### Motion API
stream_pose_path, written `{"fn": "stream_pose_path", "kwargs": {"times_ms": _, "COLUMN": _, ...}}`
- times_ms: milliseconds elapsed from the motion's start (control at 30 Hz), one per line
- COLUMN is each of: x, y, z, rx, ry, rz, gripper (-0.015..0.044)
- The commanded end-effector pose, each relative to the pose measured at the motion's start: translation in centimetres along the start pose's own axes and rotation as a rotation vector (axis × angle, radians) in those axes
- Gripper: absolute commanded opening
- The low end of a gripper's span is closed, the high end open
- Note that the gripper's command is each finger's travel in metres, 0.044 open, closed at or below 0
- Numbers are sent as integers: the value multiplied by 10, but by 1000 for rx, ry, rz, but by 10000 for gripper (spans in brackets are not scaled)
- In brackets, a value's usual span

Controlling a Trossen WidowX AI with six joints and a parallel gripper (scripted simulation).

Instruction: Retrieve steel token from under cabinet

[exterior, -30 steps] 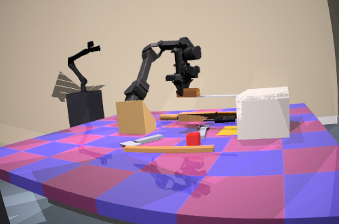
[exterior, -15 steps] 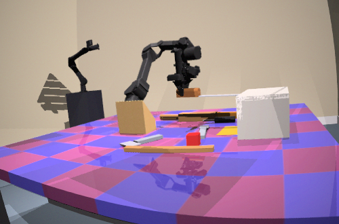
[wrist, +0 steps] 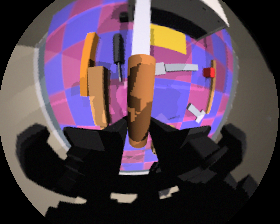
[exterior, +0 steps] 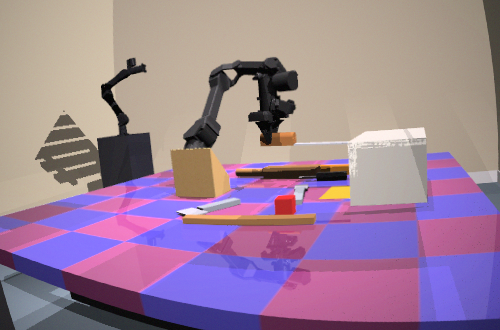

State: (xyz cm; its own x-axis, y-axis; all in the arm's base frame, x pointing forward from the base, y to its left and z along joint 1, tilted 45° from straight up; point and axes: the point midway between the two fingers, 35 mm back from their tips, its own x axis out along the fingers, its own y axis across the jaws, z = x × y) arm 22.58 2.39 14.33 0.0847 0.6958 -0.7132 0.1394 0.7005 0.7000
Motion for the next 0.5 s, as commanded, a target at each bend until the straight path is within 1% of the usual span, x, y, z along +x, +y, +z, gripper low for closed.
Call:
{"fn": "stream_pose_path", "kwargs": {"times_ms": 0, "x": 4, "y": 1, "z": 2, "rx": -6, "ry": -14, "rz": 1, "gripper": 0}}
{"fn": "stream_pose_path", "kwargs": {"times_ms": 467, "x": 24, "y": 2, "z": 3, "rx": -15, "ry": -14, "rz": 2, "gripper": 0}}
